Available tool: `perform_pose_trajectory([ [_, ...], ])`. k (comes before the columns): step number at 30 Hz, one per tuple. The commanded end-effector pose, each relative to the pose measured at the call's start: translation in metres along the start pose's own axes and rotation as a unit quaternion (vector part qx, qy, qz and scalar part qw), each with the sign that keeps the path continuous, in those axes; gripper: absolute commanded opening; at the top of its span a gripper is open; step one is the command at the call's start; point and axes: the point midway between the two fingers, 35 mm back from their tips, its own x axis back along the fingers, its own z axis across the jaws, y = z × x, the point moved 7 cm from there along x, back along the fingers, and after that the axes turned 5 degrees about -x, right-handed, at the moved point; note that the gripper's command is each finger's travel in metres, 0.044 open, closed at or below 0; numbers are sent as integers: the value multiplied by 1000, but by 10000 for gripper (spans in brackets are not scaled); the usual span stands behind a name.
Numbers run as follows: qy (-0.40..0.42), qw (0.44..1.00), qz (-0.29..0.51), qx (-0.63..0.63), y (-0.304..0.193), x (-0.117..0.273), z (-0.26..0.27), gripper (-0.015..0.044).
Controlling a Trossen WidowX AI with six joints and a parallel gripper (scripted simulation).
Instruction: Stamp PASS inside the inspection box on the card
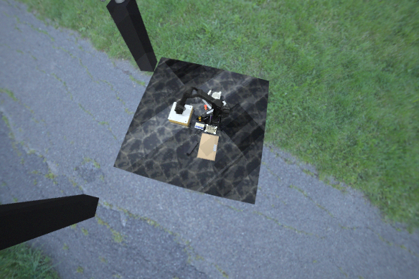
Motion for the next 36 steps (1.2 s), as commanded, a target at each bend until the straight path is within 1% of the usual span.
perform_pose_trajectory([
  [1,2,1000,2,-2,0,-4,0,0],
  [36,3,1000,2,-1,-1,-23,0,0],
])
